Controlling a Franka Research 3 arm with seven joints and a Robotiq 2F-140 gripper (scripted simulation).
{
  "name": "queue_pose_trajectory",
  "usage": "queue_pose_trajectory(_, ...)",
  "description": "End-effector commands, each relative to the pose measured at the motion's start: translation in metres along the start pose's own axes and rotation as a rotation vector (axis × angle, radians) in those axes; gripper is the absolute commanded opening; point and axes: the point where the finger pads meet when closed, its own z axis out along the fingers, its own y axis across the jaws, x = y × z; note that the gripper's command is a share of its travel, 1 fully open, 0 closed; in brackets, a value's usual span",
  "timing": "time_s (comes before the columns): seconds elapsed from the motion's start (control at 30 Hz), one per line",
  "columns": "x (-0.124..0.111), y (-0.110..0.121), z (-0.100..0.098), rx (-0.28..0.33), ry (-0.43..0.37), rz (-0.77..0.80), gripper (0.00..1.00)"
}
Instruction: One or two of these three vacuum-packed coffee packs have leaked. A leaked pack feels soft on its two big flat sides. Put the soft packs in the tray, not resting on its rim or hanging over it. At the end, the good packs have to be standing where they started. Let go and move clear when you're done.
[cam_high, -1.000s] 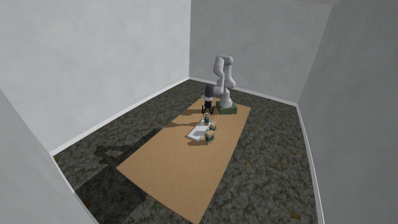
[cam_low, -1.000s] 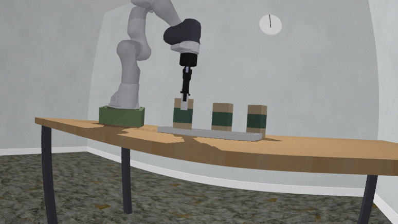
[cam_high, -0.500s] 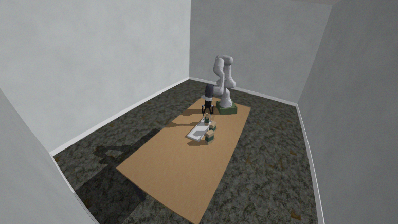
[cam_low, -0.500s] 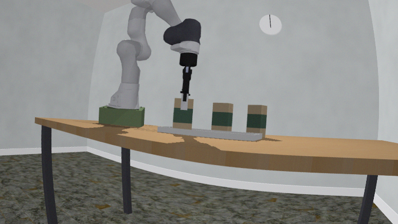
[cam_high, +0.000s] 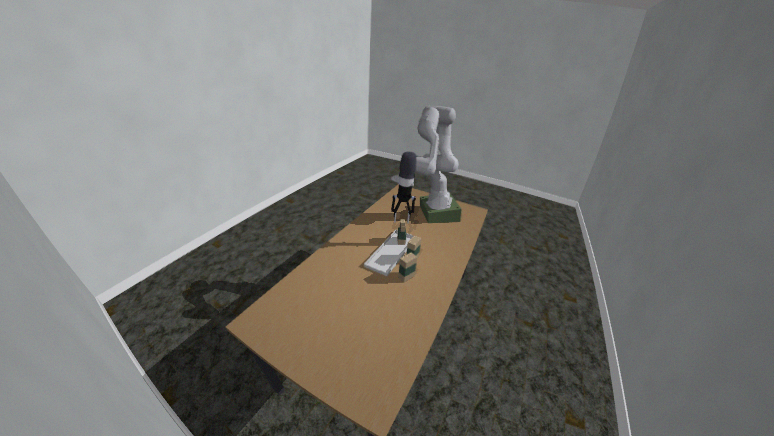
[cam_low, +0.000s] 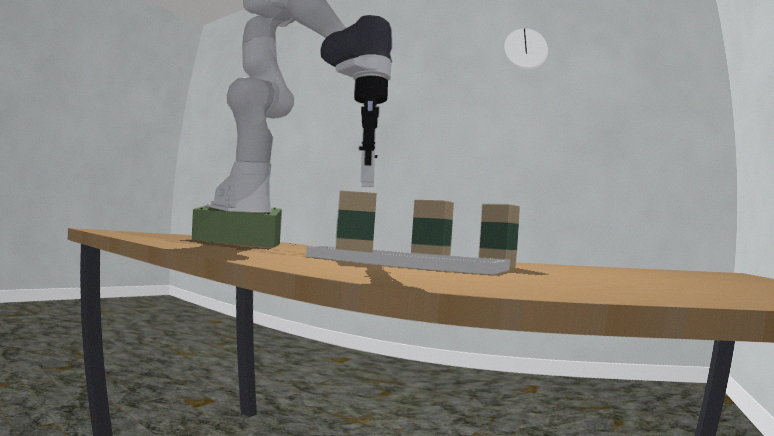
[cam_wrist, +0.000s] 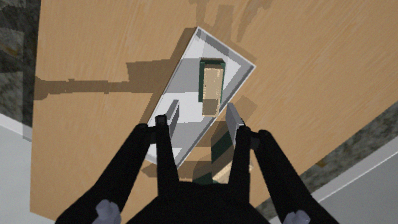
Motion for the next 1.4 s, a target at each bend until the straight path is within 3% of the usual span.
queue_pose_trajectory(0.0, 0.013, 0.008, -0.016, -0.026, 0.044, -0.009, 0.53)
queue_pose_trajectory(0.47, 0.012, 0.008, -0.016, -0.026, 0.044, -0.006, 0.53)
queue_pose_trajectory(0.53, -0.003, 0.009, -0.017, -0.019, 0.048, 0.051, 0.53)
queue_pose_trajectory(0.6, -0.040, 0.015, -0.017, -0.007, 0.053, 0.181, 0.53)
queue_pose_trajectory(0.87, -0.055, 0.019, -0.017, -0.004, 0.053, 0.233, 0.53)
queue_pose_trajectory(1.37, -0.115, 0.045, -0.012, -0.003, 0.051, 0.439, 0.53)
